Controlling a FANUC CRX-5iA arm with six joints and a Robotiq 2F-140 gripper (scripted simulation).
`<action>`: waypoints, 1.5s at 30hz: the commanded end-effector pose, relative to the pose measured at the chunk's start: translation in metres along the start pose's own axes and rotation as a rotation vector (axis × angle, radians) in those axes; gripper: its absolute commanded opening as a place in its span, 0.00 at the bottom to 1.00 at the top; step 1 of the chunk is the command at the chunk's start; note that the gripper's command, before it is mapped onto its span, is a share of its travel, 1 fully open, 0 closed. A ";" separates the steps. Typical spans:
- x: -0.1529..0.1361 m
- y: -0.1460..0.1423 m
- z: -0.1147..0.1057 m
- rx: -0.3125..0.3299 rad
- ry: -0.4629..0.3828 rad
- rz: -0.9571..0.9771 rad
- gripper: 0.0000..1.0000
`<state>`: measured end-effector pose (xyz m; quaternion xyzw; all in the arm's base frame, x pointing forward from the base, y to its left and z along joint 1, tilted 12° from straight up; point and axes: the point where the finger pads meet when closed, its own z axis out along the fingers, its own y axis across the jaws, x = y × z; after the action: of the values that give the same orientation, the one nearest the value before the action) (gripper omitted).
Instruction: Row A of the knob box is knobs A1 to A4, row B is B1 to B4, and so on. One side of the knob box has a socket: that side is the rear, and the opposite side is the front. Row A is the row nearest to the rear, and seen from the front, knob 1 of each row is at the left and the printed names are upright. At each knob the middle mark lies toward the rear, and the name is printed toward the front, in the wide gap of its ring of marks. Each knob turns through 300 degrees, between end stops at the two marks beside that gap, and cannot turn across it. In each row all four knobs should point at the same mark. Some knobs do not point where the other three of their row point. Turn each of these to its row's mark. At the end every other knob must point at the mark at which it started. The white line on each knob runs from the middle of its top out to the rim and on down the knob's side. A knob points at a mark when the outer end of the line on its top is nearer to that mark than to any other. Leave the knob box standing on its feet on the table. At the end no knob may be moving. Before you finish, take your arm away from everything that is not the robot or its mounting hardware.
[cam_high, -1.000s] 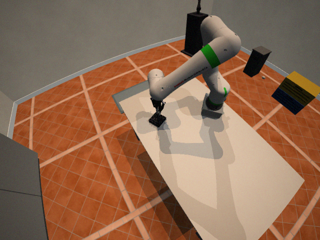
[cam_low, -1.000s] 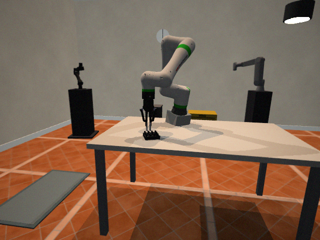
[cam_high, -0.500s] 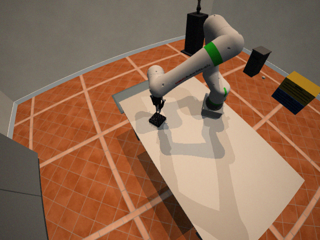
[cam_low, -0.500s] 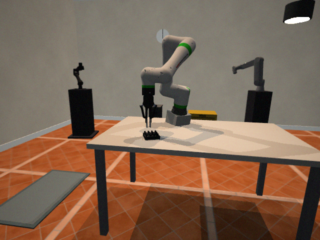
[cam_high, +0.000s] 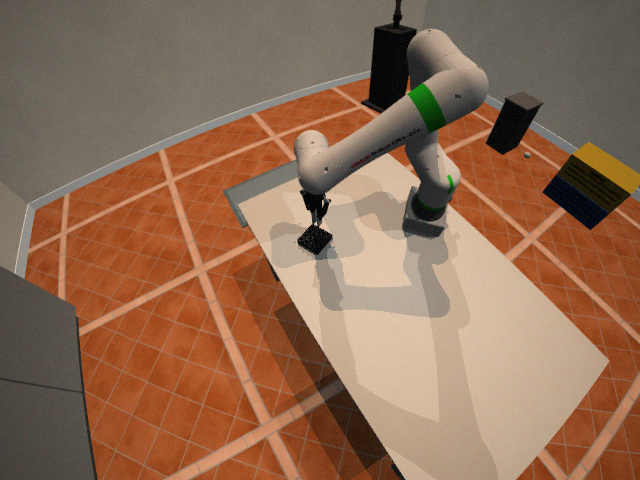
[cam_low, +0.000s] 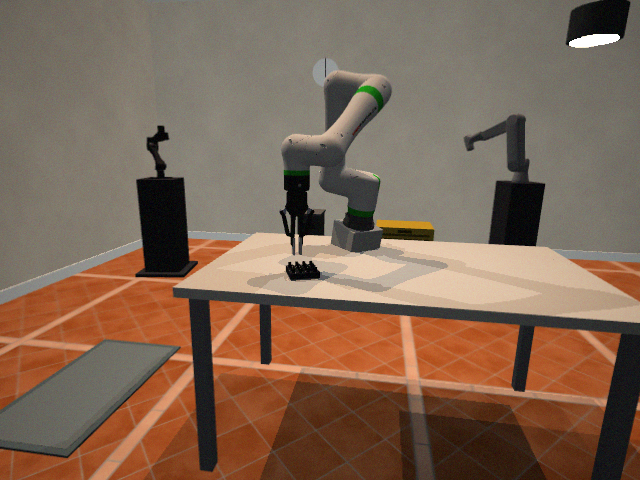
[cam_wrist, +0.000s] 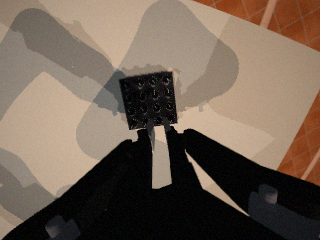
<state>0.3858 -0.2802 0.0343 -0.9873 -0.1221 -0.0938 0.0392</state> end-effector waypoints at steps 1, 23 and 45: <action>0.000 0.000 -0.001 0.000 0.000 0.082 0.12; 0.000 0.000 -0.009 0.000 0.000 0.716 0.12; 0.000 0.000 -0.016 0.000 0.000 1.315 0.12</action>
<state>0.3833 -0.2819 0.0483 -0.8865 0.4502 -0.0570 0.0908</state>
